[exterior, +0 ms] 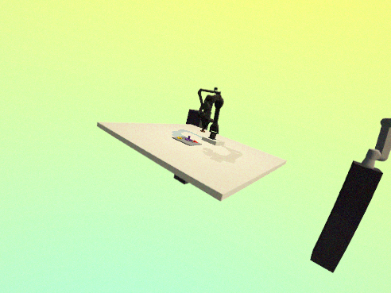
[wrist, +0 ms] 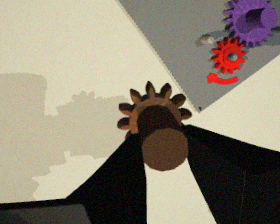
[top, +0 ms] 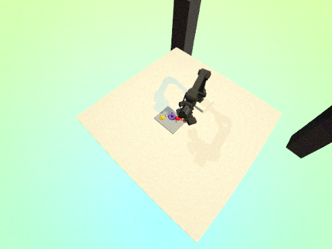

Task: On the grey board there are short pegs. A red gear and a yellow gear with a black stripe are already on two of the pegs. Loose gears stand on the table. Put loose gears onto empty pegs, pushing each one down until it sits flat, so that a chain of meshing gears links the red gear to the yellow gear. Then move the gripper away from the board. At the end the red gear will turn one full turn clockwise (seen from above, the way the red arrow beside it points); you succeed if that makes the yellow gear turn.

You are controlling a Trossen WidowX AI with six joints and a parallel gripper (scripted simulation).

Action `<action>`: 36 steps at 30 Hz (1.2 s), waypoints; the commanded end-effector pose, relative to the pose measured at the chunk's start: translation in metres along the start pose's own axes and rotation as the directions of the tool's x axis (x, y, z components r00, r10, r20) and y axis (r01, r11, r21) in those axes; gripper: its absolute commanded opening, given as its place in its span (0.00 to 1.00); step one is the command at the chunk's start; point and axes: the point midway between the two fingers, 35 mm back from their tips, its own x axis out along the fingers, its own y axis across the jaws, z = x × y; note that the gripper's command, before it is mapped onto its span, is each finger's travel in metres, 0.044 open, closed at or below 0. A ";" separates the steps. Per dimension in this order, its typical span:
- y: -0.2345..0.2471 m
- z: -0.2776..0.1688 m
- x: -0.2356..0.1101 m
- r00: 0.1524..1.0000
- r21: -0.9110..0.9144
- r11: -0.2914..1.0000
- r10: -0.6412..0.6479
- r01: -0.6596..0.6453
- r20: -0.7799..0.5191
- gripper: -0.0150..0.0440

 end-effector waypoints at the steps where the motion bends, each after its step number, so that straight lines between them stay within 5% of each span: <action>1: -0.007 0.008 0.004 1.000 -0.003 1.000 0.000 0.000 0.003 0.25; 36: -0.078 0.062 0.038 1.000 0.005 1.000 -0.009 0.009 0.007 0.25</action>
